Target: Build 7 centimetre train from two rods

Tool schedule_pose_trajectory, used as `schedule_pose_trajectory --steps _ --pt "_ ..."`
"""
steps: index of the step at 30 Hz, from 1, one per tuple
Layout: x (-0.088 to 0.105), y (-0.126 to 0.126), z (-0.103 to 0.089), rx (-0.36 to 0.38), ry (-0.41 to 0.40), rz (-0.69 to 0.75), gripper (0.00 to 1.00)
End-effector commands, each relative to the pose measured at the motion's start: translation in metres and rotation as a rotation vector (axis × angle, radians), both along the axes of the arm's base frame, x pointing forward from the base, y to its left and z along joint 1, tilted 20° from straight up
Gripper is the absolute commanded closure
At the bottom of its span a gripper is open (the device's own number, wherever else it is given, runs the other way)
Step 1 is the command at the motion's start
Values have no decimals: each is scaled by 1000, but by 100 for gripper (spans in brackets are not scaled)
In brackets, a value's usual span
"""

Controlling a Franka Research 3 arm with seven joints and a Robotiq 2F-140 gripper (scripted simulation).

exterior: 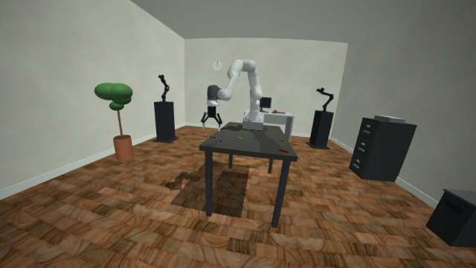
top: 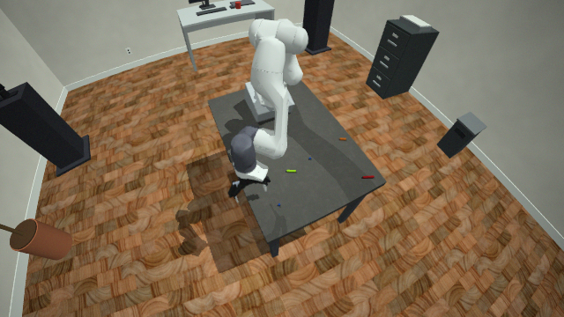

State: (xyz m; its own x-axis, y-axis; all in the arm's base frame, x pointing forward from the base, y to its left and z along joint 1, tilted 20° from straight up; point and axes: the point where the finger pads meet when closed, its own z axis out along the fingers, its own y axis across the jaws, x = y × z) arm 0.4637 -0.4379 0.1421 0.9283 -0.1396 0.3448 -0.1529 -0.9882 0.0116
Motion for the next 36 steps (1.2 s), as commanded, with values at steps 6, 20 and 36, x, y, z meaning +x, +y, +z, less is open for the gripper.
schedule_pose_trajectory --steps 6,20,36 --pt "0 0 -1 1 -2 2 0" --pt "0 0 -1 3 -2 -2 0" --pt "9 17 0 103 -18 -278 0"
